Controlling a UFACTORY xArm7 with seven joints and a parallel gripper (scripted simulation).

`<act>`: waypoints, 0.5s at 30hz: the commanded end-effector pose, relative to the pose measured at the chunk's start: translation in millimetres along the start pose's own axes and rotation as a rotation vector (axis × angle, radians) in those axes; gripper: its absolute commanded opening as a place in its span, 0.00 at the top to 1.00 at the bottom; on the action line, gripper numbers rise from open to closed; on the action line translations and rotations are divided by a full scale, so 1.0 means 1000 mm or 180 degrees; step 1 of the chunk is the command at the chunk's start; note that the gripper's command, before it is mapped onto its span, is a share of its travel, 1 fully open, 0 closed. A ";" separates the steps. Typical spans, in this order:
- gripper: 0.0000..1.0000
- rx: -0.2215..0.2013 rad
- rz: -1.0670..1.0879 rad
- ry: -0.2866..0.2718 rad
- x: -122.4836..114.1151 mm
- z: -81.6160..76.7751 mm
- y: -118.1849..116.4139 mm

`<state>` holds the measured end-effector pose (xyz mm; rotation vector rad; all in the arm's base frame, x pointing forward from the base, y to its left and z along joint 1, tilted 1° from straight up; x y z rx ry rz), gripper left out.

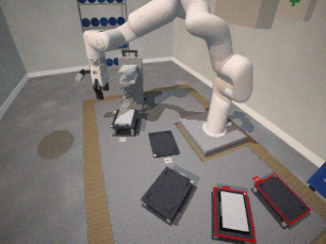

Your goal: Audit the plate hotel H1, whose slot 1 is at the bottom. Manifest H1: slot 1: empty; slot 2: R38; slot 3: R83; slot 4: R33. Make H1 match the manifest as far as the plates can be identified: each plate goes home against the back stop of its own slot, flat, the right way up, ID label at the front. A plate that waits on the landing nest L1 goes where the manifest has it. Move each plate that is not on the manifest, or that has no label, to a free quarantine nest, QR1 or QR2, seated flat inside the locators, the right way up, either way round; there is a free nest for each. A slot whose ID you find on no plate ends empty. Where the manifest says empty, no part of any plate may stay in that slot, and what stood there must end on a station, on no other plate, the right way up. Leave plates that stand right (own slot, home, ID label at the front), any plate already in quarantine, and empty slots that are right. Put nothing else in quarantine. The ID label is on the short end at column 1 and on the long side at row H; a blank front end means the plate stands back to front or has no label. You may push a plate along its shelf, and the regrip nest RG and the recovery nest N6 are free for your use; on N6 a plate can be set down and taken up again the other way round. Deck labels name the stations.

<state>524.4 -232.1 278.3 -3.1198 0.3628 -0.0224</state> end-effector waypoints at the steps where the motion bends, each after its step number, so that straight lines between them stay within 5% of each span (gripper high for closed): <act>1: 0.00 -0.0002 0.0001 0.0016 0.001 0.004 0.000; 15: 0.00 -0.0002 0.0001 0.0016 0.001 0.024 0.000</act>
Point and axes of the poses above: the point where the finger pads meet when closed, its own z axis out along the fingers, its own y axis across the jaws, x = y × z, the point moved 10 cm from there along -z, back along the fingers, and after that the axes turned 5 degrees about -z, right-handed, at the moved point
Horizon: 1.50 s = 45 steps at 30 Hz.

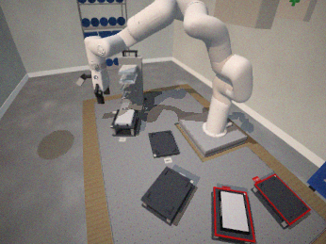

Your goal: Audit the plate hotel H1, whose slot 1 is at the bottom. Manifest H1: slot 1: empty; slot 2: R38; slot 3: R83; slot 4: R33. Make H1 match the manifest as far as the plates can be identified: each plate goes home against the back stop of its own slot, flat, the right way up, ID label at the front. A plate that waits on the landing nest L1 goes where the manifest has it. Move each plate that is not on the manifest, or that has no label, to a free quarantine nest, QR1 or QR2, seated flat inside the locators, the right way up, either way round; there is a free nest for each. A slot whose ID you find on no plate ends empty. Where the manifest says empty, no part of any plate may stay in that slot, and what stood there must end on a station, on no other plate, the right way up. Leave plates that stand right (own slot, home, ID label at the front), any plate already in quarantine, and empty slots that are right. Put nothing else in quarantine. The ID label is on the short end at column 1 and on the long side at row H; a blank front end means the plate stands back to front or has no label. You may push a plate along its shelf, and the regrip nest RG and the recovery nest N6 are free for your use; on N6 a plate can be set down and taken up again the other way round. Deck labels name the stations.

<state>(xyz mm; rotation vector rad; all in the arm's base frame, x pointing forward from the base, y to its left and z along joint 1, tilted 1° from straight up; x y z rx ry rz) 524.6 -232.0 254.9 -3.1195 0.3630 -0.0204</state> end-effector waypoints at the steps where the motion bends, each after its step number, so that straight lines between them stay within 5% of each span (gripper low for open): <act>1: 0.00 -0.0002 0.0000 0.0020 0.001 0.002 0.000; 45: 0.00 -0.0002 0.0000 0.0020 0.001 0.058 0.001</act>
Point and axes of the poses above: the point where the finger pads meet when closed, its own z axis out along the fingers, its own y axis across the jaws, x = y × z, the point moved 10 cm from there along -z, back along the fingers, and after that the axes turned 5 degrees about -z, right-handed, at the moved point
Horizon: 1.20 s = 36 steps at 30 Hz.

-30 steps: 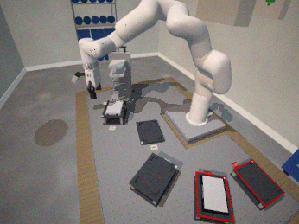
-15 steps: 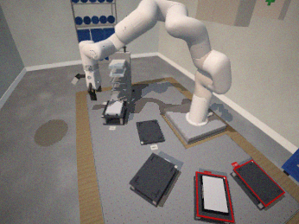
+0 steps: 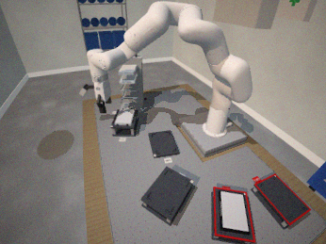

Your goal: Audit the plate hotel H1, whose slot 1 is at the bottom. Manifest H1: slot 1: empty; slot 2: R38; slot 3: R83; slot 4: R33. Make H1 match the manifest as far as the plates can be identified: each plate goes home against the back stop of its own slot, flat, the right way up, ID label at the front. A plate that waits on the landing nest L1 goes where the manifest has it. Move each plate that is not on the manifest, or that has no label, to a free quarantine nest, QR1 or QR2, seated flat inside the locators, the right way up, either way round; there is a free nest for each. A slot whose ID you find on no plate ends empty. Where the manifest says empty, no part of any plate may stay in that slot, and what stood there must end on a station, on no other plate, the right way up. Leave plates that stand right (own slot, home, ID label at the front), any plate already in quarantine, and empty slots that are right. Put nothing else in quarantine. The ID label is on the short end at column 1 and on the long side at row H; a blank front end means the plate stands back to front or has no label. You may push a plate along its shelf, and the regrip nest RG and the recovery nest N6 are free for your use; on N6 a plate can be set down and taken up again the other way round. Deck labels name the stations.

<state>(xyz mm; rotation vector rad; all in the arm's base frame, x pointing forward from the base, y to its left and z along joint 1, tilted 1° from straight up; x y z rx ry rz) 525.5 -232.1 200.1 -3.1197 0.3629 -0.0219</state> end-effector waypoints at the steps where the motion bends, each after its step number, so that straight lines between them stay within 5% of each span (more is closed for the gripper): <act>1: 0.00 -0.0002 0.0001 0.0017 0.001 0.005 0.000; 11: 0.00 -0.0002 0.0001 0.0017 0.001 0.018 0.000; 36: 0.00 -0.0002 0.0001 0.0017 0.001 0.018 0.000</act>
Point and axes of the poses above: the point where the finger pads meet when closed, its own z axis out along the fingers, its own y axis across the jaws, x = y × z, the point moved 10 cm from there along -z, back along the fingers, and after that the axes turned 5 degrees about -z, right-handed, at the moved point
